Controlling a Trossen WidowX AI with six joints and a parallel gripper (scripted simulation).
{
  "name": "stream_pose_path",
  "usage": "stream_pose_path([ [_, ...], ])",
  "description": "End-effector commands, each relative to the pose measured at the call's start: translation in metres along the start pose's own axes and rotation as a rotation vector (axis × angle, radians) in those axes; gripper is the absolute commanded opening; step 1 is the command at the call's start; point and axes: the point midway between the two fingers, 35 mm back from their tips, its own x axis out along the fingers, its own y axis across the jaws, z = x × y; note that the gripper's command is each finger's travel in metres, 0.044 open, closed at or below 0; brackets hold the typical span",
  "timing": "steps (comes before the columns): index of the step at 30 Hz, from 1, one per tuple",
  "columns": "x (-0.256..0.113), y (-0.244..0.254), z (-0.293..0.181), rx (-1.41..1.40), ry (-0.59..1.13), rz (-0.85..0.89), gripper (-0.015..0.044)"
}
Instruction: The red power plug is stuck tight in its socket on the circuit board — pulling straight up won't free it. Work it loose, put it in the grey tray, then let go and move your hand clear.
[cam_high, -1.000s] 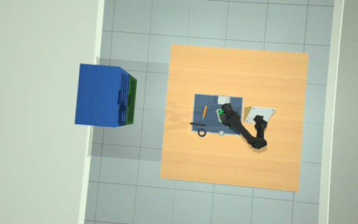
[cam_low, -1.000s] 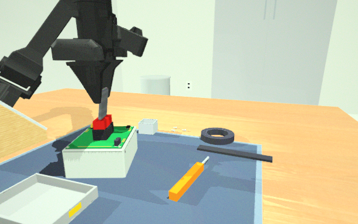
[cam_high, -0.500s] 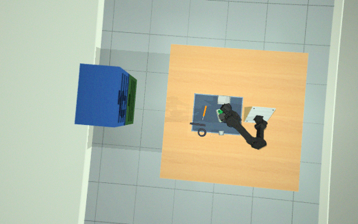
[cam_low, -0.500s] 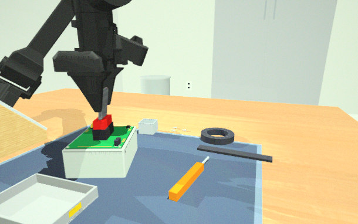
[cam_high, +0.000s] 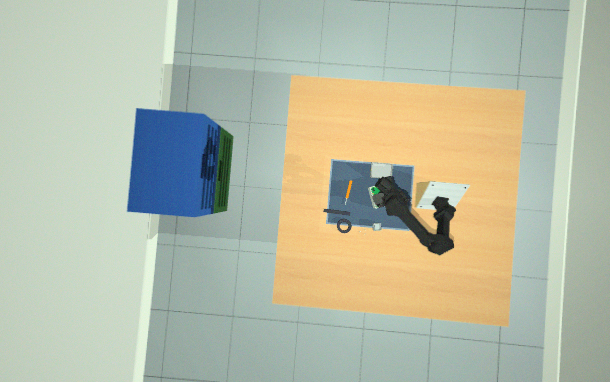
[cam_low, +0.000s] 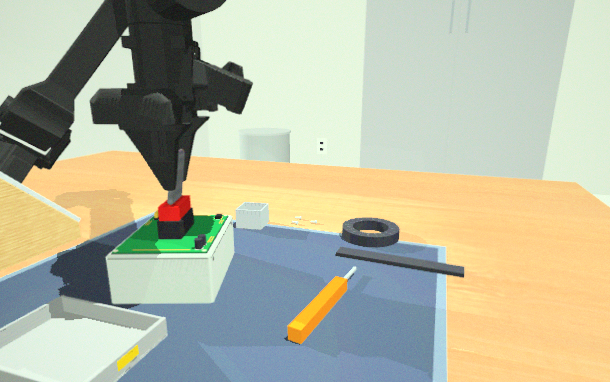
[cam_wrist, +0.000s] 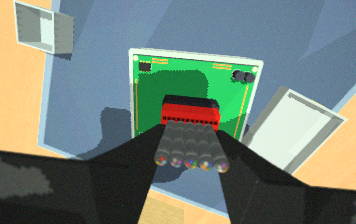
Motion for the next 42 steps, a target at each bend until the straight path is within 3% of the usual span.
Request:
stream_pose_path([
  [1,0.0,0.0,0.001,0.0,-0.003,-0.001,0.0],
  [16,-0.023,0.007,0.001,0.001,-0.002,-0.09,0.0],
  [28,-0.023,-0.012,0.001,0.0,-0.003,0.134,0.0],
  [42,-0.027,0.011,0.001,0.001,-0.002,-0.137,0.0],
])
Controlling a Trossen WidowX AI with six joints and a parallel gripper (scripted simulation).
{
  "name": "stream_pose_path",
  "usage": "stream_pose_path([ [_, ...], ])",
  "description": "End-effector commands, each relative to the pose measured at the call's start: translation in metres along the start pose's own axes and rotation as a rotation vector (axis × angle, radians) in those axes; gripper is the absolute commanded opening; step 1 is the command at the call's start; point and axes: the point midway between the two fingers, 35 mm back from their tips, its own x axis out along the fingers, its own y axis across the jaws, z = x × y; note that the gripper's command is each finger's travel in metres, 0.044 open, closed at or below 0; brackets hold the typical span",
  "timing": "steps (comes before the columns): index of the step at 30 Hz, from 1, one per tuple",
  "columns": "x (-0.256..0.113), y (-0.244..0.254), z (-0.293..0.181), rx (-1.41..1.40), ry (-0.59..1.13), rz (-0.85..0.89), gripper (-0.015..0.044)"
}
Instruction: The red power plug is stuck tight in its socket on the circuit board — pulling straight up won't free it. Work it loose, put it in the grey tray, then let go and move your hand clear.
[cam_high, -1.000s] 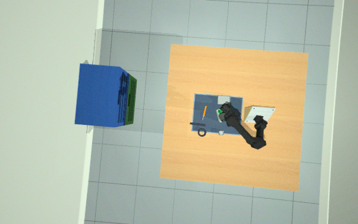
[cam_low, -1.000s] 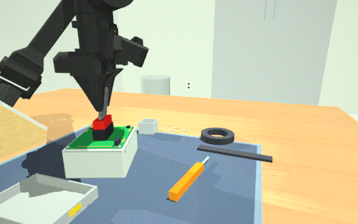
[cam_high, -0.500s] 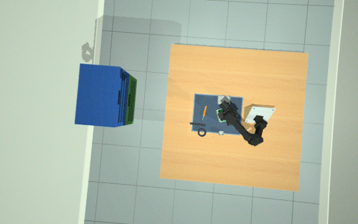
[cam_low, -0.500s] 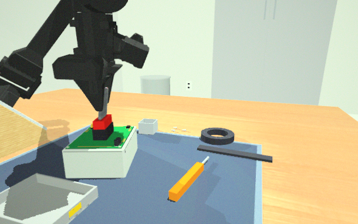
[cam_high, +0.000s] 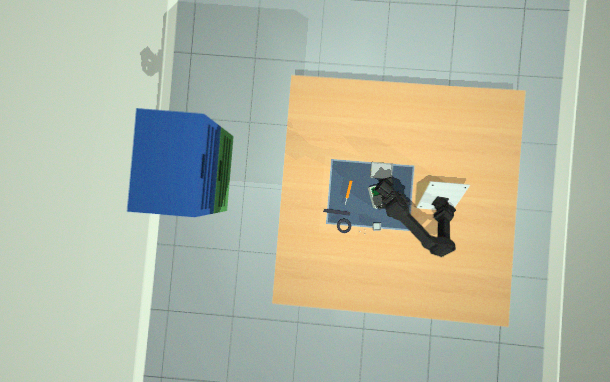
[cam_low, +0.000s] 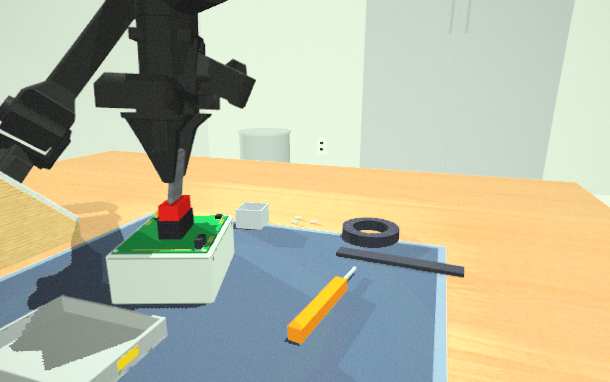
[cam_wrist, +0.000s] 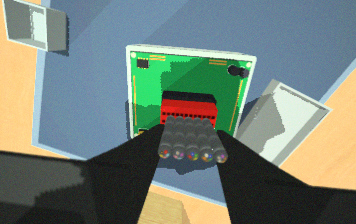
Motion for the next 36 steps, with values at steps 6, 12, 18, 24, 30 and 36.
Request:
stream_pose_path([
  [6,-0.019,-0.005,-0.002,0.005,-0.025,0.061,0.0],
  [12,-0.018,-0.017,-0.002,0.003,-0.025,0.2,0.0],
  [18,-0.02,-0.011,-0.002,0.004,-0.025,0.133,0.0],
  [24,-0.024,0.003,-0.002,0.007,-0.024,-0.037,0.0],
  [30,-0.025,0.003,-0.002,0.007,-0.024,-0.047,0.0],
  [36,-0.025,-0.011,-0.002,0.005,-0.025,0.118,0.0],
])
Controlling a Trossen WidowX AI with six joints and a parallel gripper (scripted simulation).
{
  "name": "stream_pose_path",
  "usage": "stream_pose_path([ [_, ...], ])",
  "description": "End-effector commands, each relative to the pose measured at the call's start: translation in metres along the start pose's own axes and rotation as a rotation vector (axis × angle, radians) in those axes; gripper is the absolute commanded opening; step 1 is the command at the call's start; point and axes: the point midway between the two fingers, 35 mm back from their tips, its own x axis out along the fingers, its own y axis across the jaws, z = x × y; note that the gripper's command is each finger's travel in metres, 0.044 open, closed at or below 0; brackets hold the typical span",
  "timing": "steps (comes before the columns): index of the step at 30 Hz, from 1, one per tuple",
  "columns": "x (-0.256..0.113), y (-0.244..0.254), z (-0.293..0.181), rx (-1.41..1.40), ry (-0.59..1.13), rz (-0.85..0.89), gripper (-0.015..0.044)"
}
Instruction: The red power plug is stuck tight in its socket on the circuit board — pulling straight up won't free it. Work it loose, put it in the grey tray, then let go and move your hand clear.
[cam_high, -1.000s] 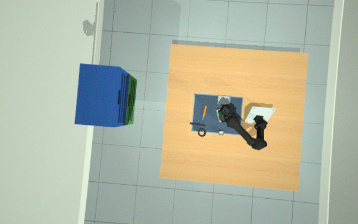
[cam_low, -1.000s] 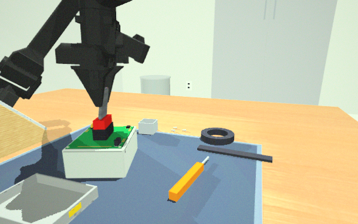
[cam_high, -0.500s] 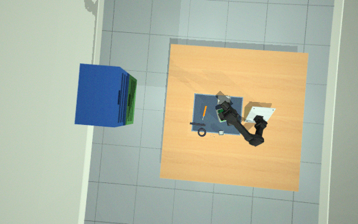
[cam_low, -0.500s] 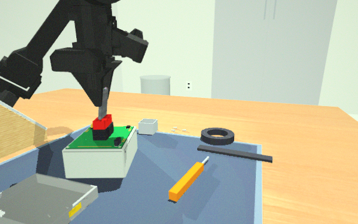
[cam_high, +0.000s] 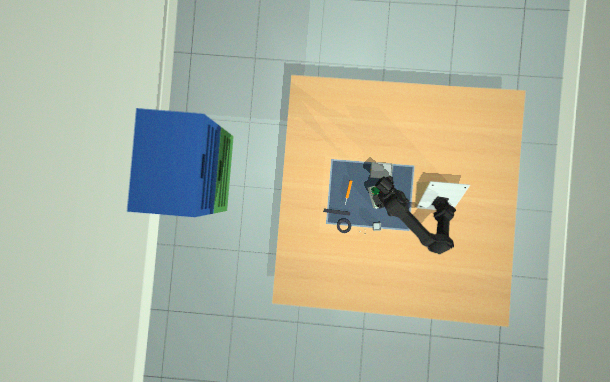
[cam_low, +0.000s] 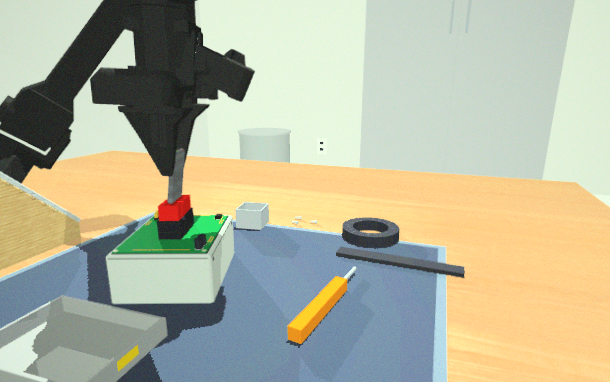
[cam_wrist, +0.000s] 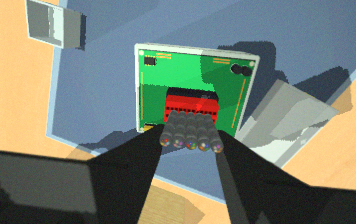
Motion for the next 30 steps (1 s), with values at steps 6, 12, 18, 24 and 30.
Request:
stream_pose_path([
  [6,-0.019,-0.014,-0.001,0.009,-0.034,0.144,0.0],
  [12,-0.021,-0.004,-0.001,0.012,-0.033,0.017,0.0],
  [18,-0.023,0.008,-0.001,0.015,-0.032,-0.125,0.0],
  [24,-0.025,0.003,-0.001,0.013,-0.033,-0.064,0.0],
  [30,-0.03,-0.003,-0.001,0.012,-0.032,0.007,0.0],
])
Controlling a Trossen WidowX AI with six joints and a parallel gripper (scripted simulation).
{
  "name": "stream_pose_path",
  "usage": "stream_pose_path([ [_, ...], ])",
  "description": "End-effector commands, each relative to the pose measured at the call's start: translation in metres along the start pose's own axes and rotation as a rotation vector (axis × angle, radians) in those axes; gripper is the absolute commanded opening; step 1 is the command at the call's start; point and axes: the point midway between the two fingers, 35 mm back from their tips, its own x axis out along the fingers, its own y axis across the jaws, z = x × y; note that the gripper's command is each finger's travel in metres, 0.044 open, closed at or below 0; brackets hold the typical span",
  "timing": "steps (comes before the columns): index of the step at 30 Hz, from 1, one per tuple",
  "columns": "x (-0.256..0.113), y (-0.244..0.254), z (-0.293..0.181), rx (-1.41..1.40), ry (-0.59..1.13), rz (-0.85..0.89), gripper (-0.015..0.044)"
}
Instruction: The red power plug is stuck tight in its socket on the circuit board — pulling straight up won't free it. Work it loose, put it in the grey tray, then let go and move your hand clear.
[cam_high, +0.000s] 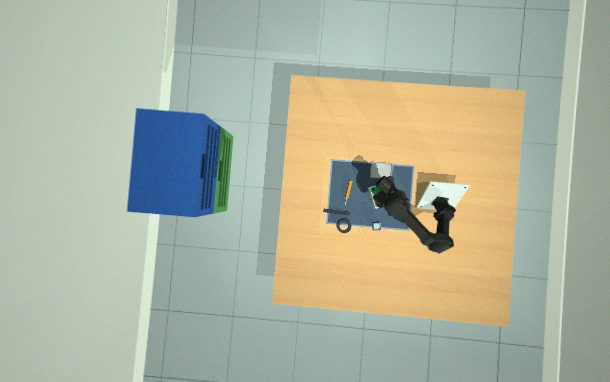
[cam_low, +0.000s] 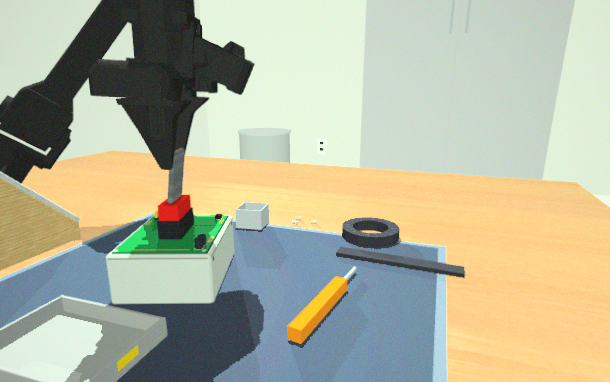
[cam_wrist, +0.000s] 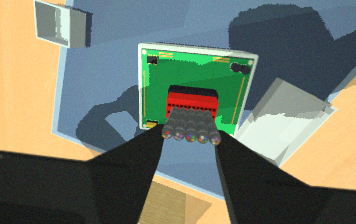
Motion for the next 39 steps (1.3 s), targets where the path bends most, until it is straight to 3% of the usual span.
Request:
stream_pose_path([
  [1,-0.024,-0.002,-0.001,0.011,-0.034,-0.003,0.0],
  [7,-0.027,-0.002,-0.001,0.011,-0.034,-0.003,0.0],
  [17,0.006,-0.002,0.0,0.01,-0.035,-0.003,0.0],
  [27,0.006,-0.002,0.0,0.01,-0.035,-0.003,0.0249],
  [39,0.016,-0.002,0.0,0.01,-0.035,-0.002,0.0249],
])
